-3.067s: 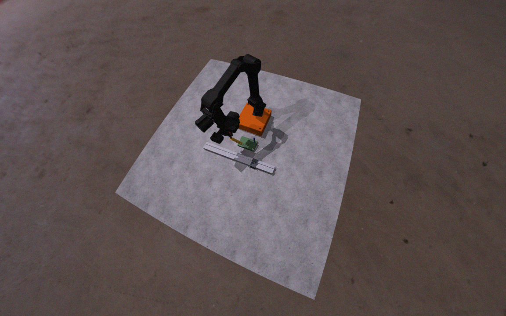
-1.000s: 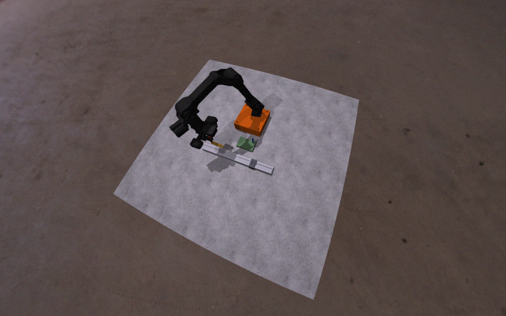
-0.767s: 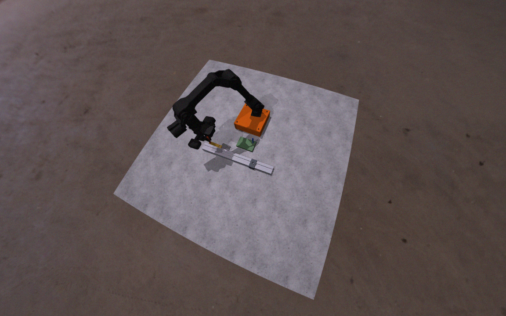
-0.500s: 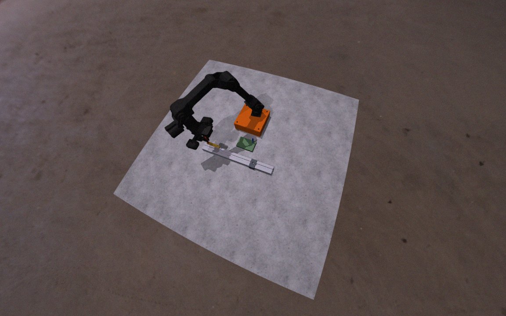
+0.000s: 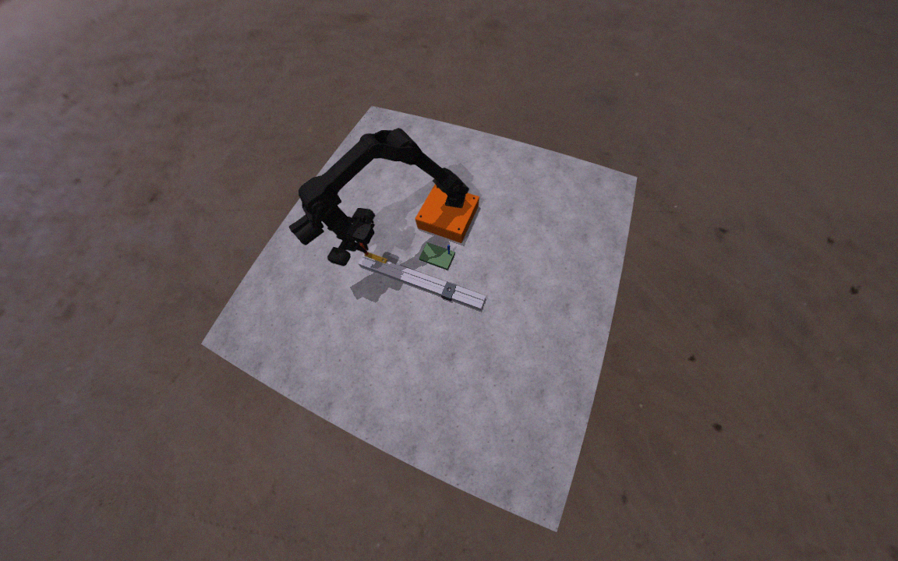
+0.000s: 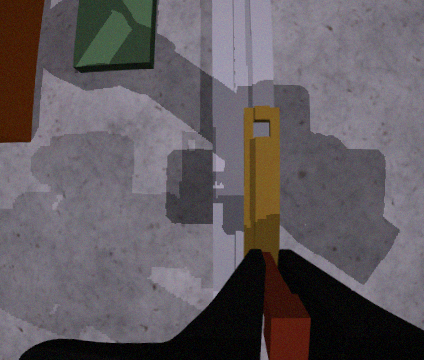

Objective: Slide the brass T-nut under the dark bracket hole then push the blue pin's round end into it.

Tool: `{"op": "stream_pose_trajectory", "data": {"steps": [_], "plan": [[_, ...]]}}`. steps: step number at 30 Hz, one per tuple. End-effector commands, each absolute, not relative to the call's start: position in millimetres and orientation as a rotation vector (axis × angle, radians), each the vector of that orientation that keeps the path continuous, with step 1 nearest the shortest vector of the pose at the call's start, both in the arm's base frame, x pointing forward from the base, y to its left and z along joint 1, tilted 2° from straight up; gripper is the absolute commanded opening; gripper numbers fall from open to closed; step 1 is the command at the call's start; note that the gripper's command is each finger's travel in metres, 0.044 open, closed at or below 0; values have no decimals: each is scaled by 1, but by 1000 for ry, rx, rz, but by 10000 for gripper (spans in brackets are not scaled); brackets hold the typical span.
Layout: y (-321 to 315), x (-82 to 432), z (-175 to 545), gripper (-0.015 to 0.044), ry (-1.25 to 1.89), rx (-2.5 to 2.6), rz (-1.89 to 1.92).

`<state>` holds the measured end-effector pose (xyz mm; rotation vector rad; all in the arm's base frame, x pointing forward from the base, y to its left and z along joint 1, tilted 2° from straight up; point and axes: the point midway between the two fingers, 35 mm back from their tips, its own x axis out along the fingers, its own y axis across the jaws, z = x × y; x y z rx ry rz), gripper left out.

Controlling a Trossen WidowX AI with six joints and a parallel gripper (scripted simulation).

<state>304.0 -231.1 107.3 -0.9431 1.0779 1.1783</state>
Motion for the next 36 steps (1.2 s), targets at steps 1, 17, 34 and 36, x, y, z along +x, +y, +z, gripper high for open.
{"op": "stream_pose_trajectory", "data": {"steps": [1,17,34,36], "plan": [[-231,304,106,-150,1059,-948,1170],[-233,302,104,-150,1015,-970,1134],[-234,300,102,-150,968,-994,1095],[-234,300,101,-150,963,-997,1091]]}}
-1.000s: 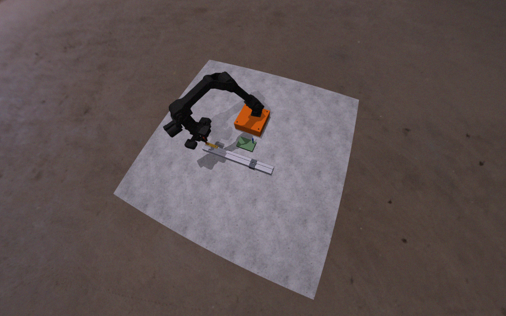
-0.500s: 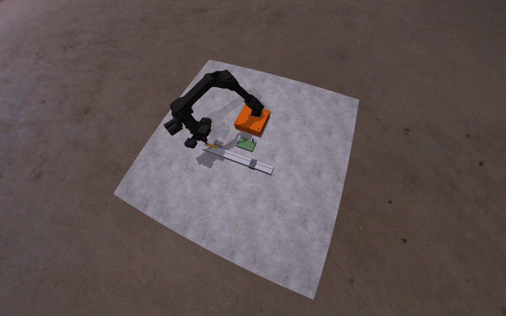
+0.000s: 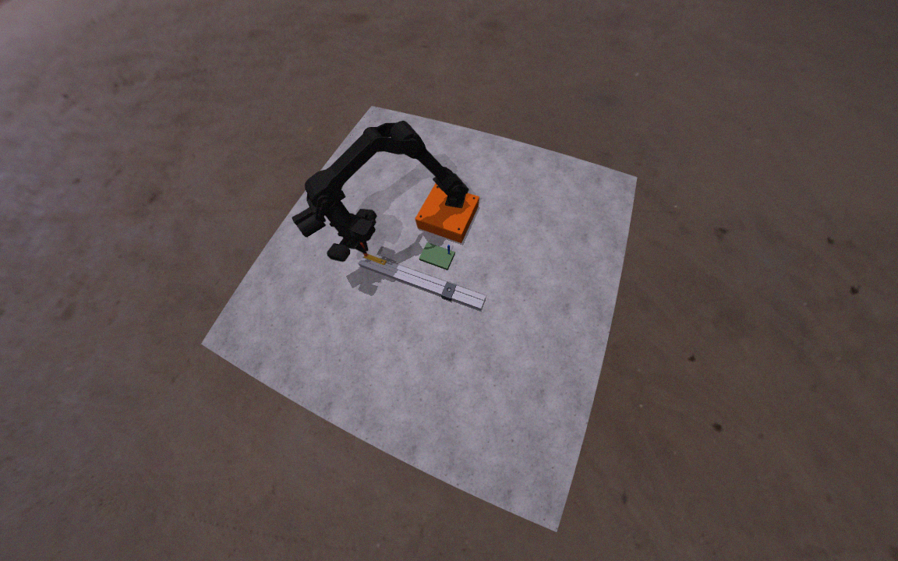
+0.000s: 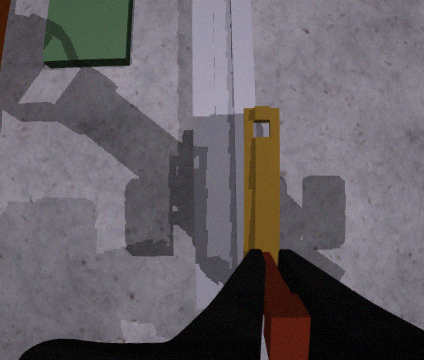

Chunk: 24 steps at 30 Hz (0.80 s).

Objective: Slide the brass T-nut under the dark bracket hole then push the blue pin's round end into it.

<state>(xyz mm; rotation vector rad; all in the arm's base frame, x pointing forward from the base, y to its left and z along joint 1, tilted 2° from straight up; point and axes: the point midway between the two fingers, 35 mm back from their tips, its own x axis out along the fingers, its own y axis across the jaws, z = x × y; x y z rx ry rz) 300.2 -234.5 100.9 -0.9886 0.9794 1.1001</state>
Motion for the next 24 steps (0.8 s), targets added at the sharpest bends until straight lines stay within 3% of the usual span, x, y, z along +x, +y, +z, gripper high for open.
{"op": "stream_pose_trajectory", "data": {"steps": [1,24], "plan": [[-234,300,101,-150,960,-998,1089],[-236,297,98,-150,898,-1034,1036]]}}
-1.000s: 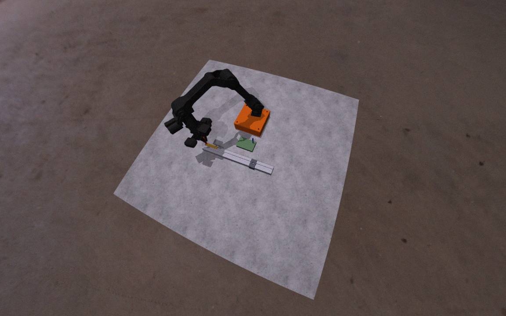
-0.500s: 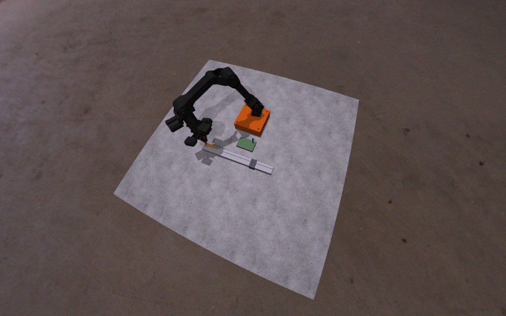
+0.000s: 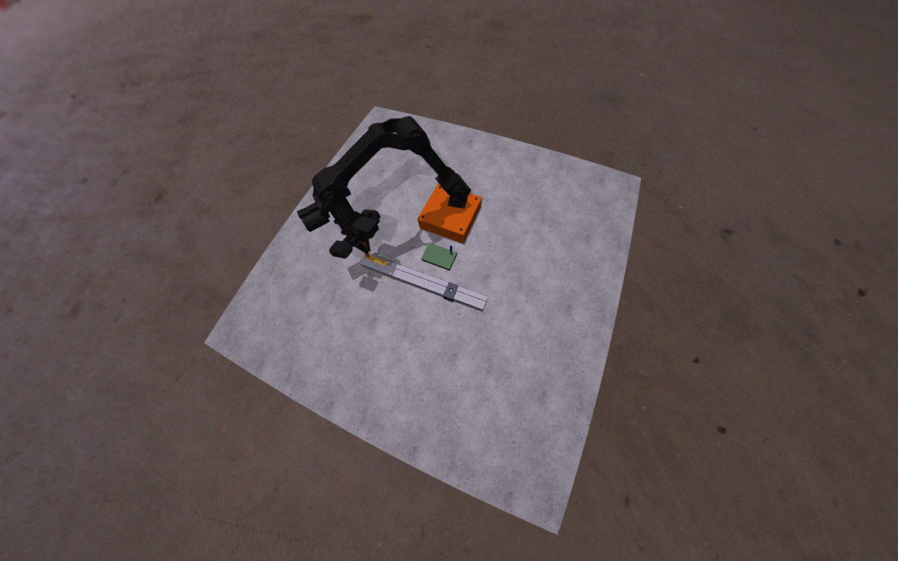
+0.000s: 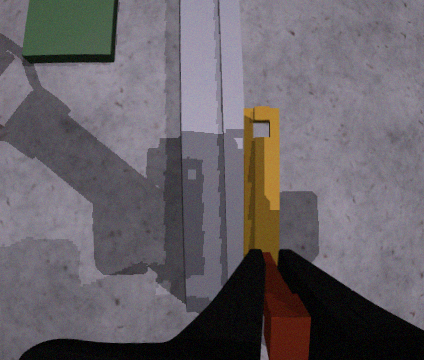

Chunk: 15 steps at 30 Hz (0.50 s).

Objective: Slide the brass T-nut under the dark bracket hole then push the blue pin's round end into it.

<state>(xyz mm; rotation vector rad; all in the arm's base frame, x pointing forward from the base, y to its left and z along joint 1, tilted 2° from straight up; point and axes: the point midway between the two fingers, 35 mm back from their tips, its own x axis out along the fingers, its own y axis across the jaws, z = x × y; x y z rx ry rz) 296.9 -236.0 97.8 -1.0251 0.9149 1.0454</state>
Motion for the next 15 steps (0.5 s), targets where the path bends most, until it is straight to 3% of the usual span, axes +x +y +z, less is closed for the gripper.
{"op": "stream_pose_trajectory", "data": {"steps": [1,15], "plan": [[-236,296,98,-150,896,-1036,1034],[-236,294,97,-150,859,-1059,1002]]}}
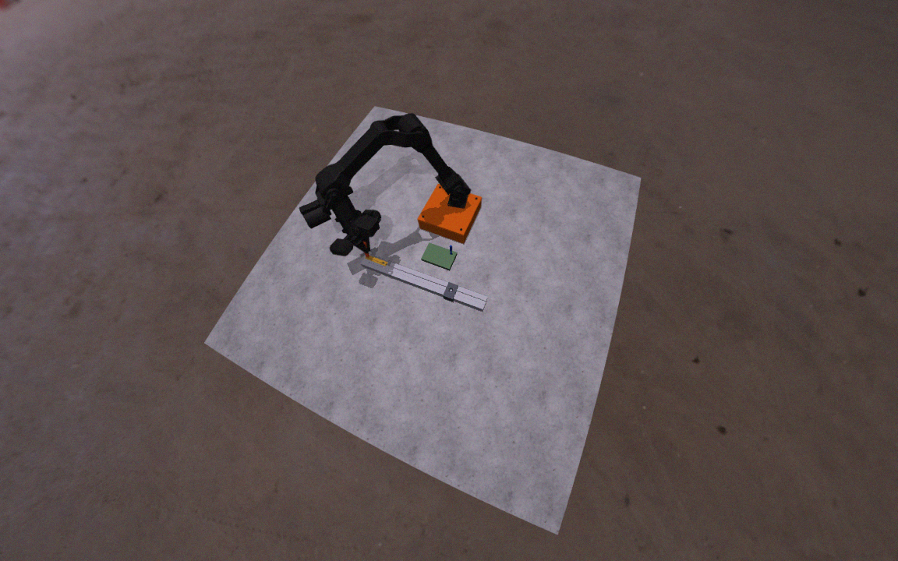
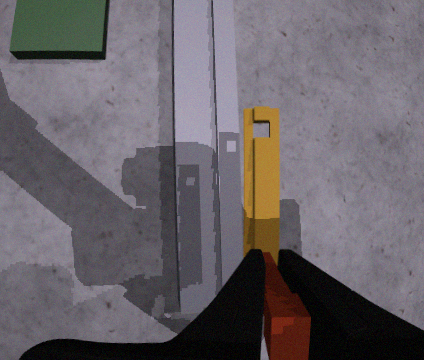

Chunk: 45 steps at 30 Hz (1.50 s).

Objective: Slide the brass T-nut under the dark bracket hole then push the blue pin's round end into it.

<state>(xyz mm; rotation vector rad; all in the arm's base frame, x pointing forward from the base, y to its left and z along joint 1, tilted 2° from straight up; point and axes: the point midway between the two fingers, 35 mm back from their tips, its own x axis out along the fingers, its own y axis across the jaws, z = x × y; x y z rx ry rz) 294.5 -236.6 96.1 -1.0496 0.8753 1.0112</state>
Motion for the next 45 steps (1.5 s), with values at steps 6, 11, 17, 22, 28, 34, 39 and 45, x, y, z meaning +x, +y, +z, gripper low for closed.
{"op": "stream_pose_trajectory", "data": {"steps": [6,11,17,22,28,34,39,45], "plan": [[-236,293,96,-150,843,-1070,988],[-236,292,96,-150,831,-1079,977],[-236,291,95,-150,817,-1090,963],[-236,290,94,-150,805,-1099,952],[-236,288,94,-150,790,-1110,938],[-236,287,93,-150,774,-1121,925],[-236,286,93,-150,762,-1131,913],[-236,285,93,-150,747,-1142,899]]}}
